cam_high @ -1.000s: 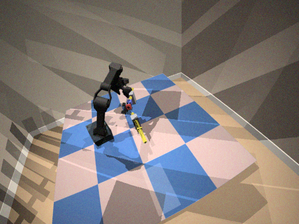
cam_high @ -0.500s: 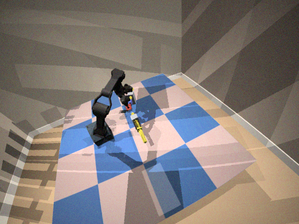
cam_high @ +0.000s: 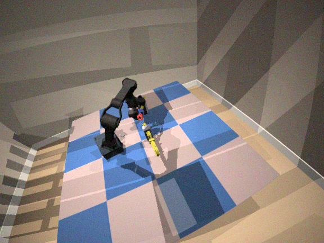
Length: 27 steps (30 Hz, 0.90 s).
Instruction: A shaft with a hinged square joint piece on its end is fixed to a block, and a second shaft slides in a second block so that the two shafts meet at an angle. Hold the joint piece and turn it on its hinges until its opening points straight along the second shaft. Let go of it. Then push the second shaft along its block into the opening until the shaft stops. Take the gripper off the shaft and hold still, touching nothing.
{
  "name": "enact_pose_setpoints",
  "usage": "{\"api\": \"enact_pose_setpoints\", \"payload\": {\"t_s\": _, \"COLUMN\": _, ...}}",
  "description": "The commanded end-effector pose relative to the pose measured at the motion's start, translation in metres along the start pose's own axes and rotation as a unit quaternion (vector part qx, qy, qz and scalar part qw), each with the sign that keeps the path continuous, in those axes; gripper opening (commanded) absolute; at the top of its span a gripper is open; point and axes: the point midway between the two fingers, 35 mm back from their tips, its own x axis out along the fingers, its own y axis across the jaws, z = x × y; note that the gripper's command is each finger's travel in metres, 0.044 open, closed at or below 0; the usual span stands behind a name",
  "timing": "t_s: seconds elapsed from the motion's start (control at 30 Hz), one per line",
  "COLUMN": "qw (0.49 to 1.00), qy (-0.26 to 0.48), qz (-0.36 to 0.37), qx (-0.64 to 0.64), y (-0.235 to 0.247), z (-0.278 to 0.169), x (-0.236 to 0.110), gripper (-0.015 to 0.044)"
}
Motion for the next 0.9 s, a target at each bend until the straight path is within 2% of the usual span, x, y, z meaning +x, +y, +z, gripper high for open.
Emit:
{"api": "enact_pose_setpoints", "payload": {"t_s": 0.0, "qw": 0.999, "qy": 0.000, "qz": -0.009, "qx": 0.043, "y": 0.000, "z": 0.000, "x": 0.004, "gripper": 0.0440}}
{"api": "enact_pose_setpoints", "payload": {"t_s": 0.43, "qw": 0.974, "qy": -0.005, "qz": -0.031, "qx": 0.225, "y": 0.001, "z": 0.000, "x": 0.013, "gripper": 0.0440}}
{"api": "enact_pose_setpoints", "payload": {"t_s": 0.87, "qw": 0.915, "qy": -0.017, "qz": -0.049, "qx": 0.399, "y": 0.003, "z": 0.000, "x": 0.021, "gripper": 0.0440}}
